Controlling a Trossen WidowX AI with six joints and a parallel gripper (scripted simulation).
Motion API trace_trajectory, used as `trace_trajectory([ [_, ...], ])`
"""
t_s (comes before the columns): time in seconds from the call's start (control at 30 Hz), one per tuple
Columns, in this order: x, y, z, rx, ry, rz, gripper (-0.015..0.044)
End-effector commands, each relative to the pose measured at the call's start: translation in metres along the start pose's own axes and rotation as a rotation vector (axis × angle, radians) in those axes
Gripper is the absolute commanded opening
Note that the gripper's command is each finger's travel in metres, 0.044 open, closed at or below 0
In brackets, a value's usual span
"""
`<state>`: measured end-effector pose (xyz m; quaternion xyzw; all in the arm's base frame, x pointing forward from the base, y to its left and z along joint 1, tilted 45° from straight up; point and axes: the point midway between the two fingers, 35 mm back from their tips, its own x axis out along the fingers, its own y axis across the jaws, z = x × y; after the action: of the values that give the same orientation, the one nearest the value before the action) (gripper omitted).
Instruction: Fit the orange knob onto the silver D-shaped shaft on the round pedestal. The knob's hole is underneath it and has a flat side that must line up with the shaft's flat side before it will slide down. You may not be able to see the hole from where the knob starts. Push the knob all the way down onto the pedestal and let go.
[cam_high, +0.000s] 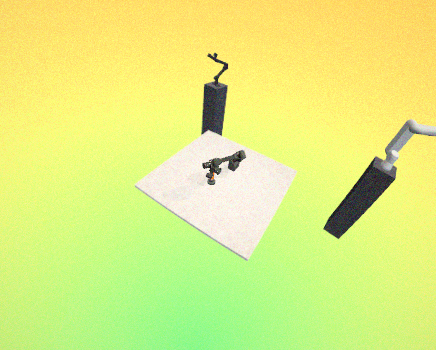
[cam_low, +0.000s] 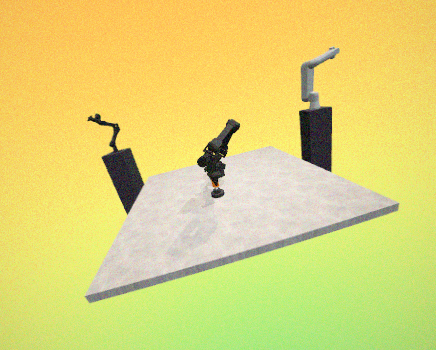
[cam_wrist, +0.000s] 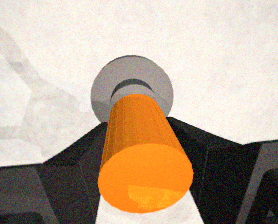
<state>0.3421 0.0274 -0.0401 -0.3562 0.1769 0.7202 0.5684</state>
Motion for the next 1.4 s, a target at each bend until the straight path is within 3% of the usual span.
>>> trace_trajectory([
  [0.0, -0.0005, -0.0009, 0.0005, -0.118, -0.001, -0.002, 0.0000],
  [1.37, -0.0010, -0.0005, 0.0005, -0.168, -0.001, -0.002, 0.0000],
])
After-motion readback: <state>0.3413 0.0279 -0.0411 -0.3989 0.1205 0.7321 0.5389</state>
